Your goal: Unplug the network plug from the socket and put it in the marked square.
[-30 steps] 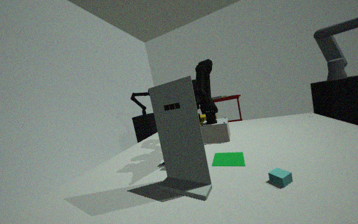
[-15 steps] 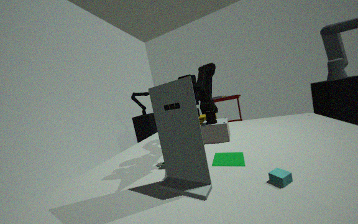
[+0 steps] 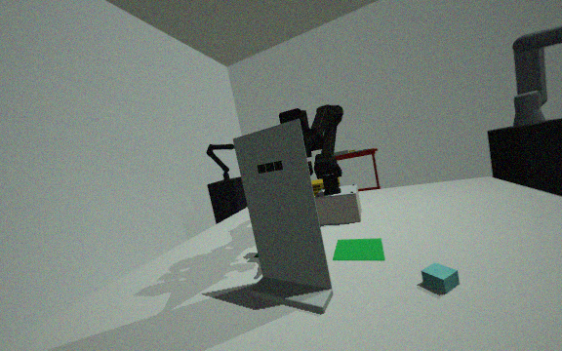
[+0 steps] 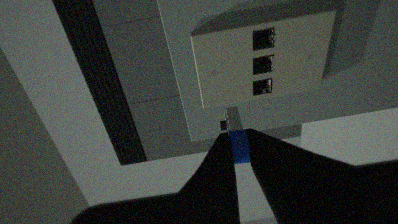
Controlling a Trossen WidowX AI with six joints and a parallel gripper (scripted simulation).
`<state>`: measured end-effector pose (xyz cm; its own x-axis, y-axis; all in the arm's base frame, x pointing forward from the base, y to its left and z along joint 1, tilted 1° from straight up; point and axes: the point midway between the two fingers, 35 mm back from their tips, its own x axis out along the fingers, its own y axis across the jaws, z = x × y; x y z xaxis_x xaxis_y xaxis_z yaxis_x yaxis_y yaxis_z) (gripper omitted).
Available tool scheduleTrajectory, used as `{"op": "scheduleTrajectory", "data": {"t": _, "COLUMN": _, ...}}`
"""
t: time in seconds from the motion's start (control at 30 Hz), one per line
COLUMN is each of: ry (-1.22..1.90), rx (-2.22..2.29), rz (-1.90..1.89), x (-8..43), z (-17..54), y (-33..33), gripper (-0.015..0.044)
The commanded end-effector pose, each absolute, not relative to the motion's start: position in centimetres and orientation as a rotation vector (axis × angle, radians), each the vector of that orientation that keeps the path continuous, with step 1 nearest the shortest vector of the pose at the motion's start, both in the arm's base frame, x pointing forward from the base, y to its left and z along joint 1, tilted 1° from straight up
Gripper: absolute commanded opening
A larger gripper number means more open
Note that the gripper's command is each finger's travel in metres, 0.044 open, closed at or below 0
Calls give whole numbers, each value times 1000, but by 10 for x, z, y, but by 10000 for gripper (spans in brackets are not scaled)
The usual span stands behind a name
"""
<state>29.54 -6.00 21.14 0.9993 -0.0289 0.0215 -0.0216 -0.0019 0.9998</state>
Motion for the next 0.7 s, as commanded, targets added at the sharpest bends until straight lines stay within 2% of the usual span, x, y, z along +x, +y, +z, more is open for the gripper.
{"op": "scheduleTrajectory", "data": {"t": 0.0, "ry": -45, "rx": 1572, "rz": 6, "x": 291, "z": 220, "y": -59, "gripper": 0}}
{"op": "scheduleTrajectory", "data": {"t": 0.23, "ry": -33, "rx": 1577, "rz": -1, "x": 289, "z": 223, "y": -56, "gripper": 0}}
{"op": "scheduleTrajectory", "data": {"t": 0.67, "ry": 217, "rx": 1627, "rz": -153, "x": 304, "z": 161, "y": -26, "gripper": 0}}
